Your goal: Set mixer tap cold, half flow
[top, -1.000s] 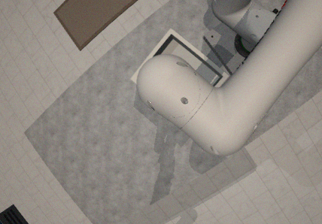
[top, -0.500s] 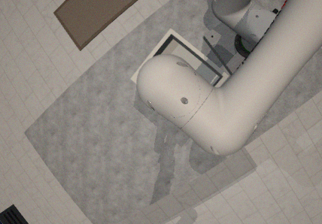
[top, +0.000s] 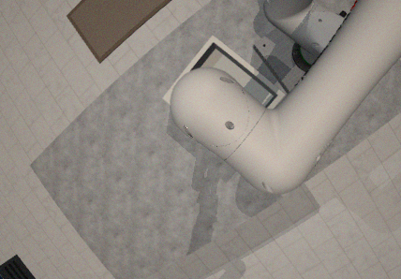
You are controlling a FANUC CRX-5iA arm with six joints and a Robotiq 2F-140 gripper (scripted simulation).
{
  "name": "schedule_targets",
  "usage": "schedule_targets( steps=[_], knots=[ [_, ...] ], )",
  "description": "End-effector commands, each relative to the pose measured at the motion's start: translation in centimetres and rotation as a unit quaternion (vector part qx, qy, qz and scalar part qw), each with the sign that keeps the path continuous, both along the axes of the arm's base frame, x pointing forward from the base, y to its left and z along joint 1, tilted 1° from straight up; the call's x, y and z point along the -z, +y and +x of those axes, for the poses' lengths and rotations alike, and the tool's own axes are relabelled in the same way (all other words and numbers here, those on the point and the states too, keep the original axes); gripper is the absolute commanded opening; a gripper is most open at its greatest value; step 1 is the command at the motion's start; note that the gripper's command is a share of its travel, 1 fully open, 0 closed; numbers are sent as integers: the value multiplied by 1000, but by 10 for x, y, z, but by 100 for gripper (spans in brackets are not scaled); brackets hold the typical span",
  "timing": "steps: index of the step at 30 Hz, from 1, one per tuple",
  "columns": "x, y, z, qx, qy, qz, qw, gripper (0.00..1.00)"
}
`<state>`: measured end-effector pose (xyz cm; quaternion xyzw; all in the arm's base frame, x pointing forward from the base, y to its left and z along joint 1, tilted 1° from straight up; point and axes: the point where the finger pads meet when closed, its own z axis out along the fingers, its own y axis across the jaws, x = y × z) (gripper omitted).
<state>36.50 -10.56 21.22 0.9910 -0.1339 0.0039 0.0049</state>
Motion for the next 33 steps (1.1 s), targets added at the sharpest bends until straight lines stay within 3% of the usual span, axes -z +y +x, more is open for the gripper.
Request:
schedule_targets(
  steps=[1, 17, 33],
  knots=[
    [0, 0, 0, 0, 0, 0, 1000, 0],
    [0, -4, -1, -22, 0, 0, 1000, 0],
    [0, -27, -3, -167, 2, -1, 986, 0]
  ],
)
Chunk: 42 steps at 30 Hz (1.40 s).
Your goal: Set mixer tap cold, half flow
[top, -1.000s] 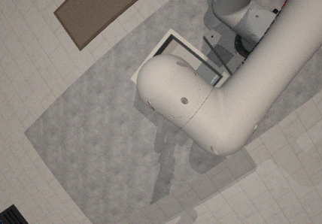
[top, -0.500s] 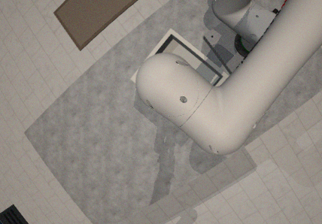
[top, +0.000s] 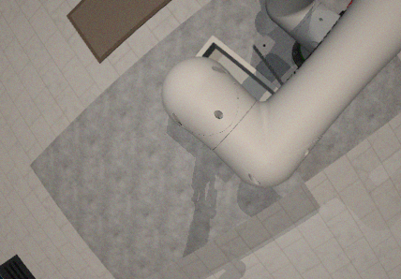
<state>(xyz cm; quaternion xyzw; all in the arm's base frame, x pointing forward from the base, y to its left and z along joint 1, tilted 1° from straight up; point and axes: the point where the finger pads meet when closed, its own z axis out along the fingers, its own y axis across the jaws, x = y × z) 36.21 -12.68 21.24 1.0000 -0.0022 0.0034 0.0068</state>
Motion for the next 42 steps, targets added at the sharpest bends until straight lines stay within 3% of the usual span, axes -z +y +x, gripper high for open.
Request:
schedule_targets(
  steps=[1, 11, 24, 42],
  knots=[
    [0, -8, 1, -50, 1, 1, 999, 0],
    [-1, -32, 6, -198, 2, 0, 980, 0],
    [-1, -49, 16, -318, 4, -1, 948, 0],
    [-1, -54, 20, -352, 4, -1, 936, 0]
  ],
)
